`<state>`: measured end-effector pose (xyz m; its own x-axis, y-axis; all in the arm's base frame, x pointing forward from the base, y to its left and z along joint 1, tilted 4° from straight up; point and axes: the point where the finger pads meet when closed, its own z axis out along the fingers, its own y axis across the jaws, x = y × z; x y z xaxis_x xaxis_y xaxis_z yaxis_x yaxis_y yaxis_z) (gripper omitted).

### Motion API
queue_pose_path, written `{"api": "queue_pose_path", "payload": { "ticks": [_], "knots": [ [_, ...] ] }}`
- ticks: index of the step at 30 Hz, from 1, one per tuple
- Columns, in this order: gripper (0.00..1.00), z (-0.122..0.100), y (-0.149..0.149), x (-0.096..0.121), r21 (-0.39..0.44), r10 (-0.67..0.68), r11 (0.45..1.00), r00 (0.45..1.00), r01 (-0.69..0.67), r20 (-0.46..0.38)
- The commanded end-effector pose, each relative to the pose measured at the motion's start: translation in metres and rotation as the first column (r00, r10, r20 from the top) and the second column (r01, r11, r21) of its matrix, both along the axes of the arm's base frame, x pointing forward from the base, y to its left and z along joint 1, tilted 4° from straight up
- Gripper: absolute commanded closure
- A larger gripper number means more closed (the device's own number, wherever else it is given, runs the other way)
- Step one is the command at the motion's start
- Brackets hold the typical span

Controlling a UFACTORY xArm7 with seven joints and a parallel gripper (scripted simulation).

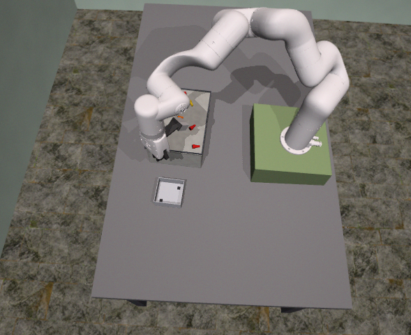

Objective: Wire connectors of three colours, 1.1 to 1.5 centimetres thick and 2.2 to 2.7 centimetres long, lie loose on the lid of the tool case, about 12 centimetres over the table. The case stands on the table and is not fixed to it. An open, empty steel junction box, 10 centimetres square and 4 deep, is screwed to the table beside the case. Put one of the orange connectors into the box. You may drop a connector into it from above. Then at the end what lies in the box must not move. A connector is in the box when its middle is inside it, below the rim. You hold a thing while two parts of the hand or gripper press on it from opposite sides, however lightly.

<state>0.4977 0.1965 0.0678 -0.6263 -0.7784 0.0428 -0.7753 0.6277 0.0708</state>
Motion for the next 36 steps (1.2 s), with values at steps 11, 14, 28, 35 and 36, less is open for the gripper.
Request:
{"api": "queue_pose_path", "payload": {
  "ticks": [11,14,28,35,36],
  "knots": [
    [0.98,0.004,0.071,-0.023,-0.001,-0.001,1.000,1.000,0.001,0.005],
    [0.98,0.004,0.072,-0.024,-0.001,-0.001,1.000,1.000,0.001,0.005],
    [0.98,0.003,0.073,-0.024,-0.001,-0.001,1.000,1.000,0.001,0.005],
    [0.98,-0.018,0.073,-0.026,-0.001,-0.001,1.000,1.000,0.001,0.005],
    [0.98,-0.024,0.073,-0.026,-0.001,-0.001,1.000,1.000,0.001,0.005]
  ]
}}
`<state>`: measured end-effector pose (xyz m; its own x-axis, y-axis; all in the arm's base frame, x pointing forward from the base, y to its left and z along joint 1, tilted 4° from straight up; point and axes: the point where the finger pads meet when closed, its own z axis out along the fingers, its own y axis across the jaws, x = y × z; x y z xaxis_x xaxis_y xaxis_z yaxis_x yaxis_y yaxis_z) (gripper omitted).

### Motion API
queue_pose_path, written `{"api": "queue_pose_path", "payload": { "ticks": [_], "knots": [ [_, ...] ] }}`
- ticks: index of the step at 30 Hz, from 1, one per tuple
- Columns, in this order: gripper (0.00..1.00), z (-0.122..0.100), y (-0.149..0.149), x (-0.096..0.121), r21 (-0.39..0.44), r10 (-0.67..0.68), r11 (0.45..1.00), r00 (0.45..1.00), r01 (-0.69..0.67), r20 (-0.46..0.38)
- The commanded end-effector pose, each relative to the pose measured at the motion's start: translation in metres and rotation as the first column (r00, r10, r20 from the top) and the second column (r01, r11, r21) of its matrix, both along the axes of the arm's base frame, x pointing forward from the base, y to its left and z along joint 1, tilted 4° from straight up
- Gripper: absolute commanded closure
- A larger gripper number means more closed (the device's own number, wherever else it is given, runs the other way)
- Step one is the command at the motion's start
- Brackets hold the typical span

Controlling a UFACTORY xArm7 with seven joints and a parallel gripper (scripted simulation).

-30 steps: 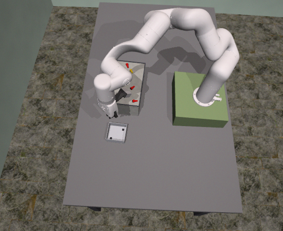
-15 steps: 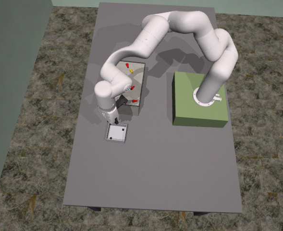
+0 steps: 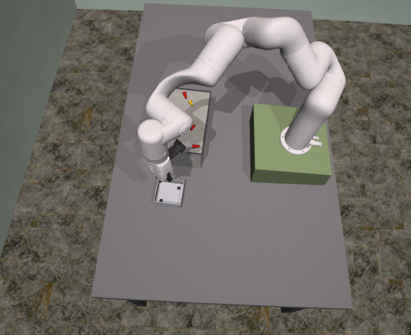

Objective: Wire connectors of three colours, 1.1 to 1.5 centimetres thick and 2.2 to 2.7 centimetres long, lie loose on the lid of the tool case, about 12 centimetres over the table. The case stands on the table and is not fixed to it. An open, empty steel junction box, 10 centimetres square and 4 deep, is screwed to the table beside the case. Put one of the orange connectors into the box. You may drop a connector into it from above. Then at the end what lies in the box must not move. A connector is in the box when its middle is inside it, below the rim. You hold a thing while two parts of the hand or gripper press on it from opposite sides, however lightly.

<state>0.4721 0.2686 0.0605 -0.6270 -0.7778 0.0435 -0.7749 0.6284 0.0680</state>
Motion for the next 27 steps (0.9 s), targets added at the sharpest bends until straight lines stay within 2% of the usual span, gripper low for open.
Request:
{"api": "queue_pose_path", "payload": {
  "ticks": [1,8,10,14,18,22,27],
  "knots": [
    [0.98,-0.024,0.001,-0.001,0.002,0.000,1.000,1.000,0.000,0.003],
    [0.98,-0.088,0.002,-0.006,0.002,0.000,1.000,1.000,0.000,0.003],
    [0.98,-0.088,0.002,-0.006,0.002,0.000,1.000,1.000,0.000,0.003],
    [0.98,-0.124,0.002,-0.009,0.002,0.000,1.000,1.000,0.000,0.003],
    [0.98,-0.151,0.002,-0.011,0.002,0.000,1.000,1.000,0.000,0.003],
    [0.98,-0.166,0.003,-0.012,0.002,0.000,1.000,1.000,0.000,0.003],
    [0.98,-0.171,0.003,-0.012,0.002,0.000,1.000,1.000,0.000,0.003]
  ]
}}
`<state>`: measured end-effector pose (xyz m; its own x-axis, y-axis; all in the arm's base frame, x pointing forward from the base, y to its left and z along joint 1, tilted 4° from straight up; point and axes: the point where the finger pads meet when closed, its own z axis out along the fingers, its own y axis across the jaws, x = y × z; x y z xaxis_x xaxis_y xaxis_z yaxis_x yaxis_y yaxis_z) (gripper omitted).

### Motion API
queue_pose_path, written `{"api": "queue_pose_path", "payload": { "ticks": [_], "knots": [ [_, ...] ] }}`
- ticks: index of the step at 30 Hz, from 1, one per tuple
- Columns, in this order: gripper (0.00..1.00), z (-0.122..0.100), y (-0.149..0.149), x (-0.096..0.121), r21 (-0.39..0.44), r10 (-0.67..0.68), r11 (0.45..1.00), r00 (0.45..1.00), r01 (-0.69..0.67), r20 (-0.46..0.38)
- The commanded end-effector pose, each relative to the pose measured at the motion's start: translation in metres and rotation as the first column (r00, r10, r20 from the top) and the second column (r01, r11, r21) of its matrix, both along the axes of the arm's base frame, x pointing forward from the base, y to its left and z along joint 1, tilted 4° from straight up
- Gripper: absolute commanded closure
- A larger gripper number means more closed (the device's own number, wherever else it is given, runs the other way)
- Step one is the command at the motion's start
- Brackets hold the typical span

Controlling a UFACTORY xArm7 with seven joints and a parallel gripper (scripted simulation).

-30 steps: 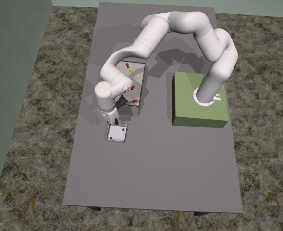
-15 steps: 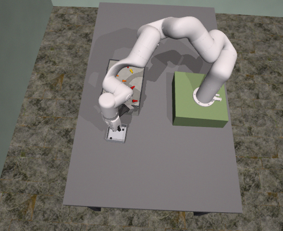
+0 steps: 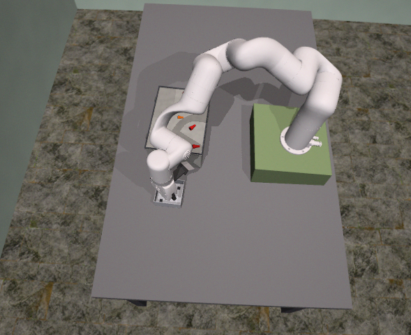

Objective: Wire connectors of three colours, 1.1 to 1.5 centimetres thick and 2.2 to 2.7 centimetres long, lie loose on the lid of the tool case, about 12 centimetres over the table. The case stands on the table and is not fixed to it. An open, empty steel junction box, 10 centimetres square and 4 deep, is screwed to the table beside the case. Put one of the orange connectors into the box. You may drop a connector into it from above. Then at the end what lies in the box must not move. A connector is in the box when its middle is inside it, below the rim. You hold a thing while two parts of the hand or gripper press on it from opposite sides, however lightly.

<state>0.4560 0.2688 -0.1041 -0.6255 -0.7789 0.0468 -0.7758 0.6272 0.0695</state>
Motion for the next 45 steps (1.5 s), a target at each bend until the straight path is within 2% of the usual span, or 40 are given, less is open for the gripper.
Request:
{"api": "queue_pose_path", "payload": {
  "ticks": [1,9,10,45],
  "knots": [
    [0.98,-0.0067,0.0024,0.0036,0.003,-0.002,1.000,1.000,0.002,0.006],
    [0.98,-0.0069,0.0024,0.0036,0.003,-0.002,1.000,1.000,0.002,0.006],
    [0.74,-0.0069,0.0024,0.0036,0.003,-0.002,1.000,1.000,0.002,0.006],
    [0.74,-0.0069,0.0024,0.0036,0.003,-0.002,1.000,1.000,0.002,0.006]
  ]
}}
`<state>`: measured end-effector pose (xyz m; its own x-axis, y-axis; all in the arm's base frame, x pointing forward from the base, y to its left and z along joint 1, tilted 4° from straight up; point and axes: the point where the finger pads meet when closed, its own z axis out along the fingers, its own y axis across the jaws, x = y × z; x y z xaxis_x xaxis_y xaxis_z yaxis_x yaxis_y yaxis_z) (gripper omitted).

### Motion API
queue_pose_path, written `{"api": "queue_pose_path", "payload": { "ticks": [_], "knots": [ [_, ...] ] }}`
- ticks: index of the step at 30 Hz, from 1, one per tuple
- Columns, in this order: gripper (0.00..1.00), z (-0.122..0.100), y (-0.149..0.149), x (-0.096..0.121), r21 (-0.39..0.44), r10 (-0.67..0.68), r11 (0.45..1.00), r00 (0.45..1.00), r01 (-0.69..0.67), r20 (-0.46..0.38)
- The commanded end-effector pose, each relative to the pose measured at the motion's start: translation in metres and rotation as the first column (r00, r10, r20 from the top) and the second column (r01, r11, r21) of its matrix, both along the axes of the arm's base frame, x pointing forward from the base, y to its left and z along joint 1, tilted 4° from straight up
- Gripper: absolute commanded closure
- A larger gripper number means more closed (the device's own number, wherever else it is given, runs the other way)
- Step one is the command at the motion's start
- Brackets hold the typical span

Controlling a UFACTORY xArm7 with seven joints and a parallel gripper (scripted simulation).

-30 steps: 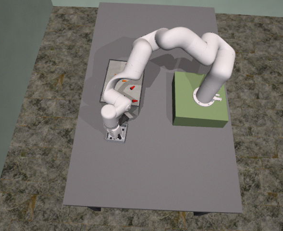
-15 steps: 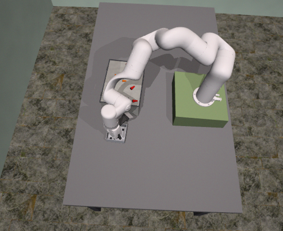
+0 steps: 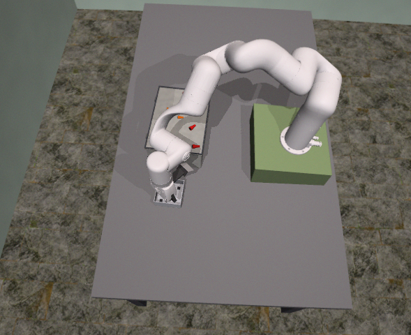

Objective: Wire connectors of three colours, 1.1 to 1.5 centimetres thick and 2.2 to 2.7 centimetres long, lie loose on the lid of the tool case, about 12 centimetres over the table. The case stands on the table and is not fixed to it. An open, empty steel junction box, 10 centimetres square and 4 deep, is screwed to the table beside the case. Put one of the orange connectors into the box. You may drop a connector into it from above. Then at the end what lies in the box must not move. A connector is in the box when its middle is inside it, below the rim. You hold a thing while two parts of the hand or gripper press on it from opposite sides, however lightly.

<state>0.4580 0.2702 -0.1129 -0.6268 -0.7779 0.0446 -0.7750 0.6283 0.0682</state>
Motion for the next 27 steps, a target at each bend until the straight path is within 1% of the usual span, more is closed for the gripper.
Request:
{"api": "queue_pose_path", "payload": {
  "ticks": [1,16,18,21,23,25,27],
  "knots": [
    [0.74,0.002,0.001,0.002,0.002,0.000,1.000,1.000,0.000,0.004],
    [0.74,0.002,0.001,0.002,0.002,0.000,1.000,1.000,0.000,0.004],
    [0.74,0.005,0.001,0.002,0.002,0.000,1.000,1.000,0.000,0.004],
    [0.74,0.021,0.001,0.003,0.002,0.000,1.000,1.000,0.000,0.004],
    [0.74,0.021,0.001,0.003,0.002,0.000,1.000,1.000,0.000,0.004],
    [0.74,0.041,0.001,0.005,0.002,0.000,1.000,1.000,0.000,0.004],
    [0.74,0.068,0.000,0.007,0.002,0.000,1.000,1.000,0.000,0.004]
  ]
}}
